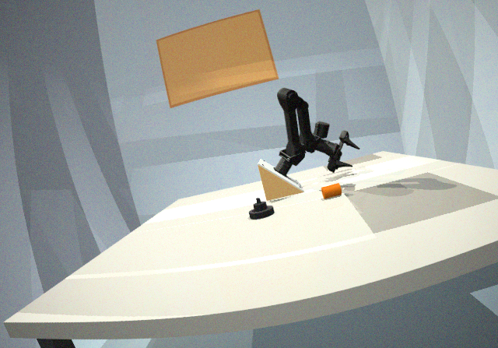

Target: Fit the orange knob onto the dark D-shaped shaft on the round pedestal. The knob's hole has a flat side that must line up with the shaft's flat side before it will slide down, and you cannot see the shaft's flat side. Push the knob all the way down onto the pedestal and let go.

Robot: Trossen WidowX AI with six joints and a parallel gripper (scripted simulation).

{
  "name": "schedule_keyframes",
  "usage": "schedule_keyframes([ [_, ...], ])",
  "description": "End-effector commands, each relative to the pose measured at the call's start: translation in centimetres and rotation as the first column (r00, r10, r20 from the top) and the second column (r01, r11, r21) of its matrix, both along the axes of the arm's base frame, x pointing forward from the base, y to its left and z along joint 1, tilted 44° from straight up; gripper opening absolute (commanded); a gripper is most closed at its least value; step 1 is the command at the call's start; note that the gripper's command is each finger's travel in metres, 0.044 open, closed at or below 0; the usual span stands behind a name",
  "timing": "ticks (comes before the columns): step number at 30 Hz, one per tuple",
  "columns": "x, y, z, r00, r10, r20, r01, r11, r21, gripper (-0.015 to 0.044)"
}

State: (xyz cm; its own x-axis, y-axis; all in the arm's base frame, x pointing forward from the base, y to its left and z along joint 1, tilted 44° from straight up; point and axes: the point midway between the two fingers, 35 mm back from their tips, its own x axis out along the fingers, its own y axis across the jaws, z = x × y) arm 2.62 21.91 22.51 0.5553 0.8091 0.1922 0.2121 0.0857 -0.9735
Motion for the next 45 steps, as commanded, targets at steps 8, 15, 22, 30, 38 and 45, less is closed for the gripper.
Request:
schedule_keyframes([
  [8, 6.8, -2.0, 0.0, 0.949, -0.317, 0.000, 0.317, 0.949, 0.001, 0.0440],
  [15, 13.0, -6.4, 0.0, 0.784, -0.621, -0.001, 0.621, 0.784, 0.001, 0.0440],
  [22, 17.4, -12.6, 0.0, 0.526, -0.851, 0.000, 0.851, 0.526, 0.001, 0.0440],
  [30, 19.4, -21.1, 0.0, 0.156, -0.988, 0.000, 0.988, 0.156, 0.000, 0.0440],
  [38, 18.1, -29.7, 0.0, -0.239, -0.971, 0.001, 0.971, -0.239, -0.002, 0.0440],
  [45, 14.2, -36.3, 0.0, -0.555, -0.832, 0.002, 0.832, -0.555, -0.004, 0.0440],
])
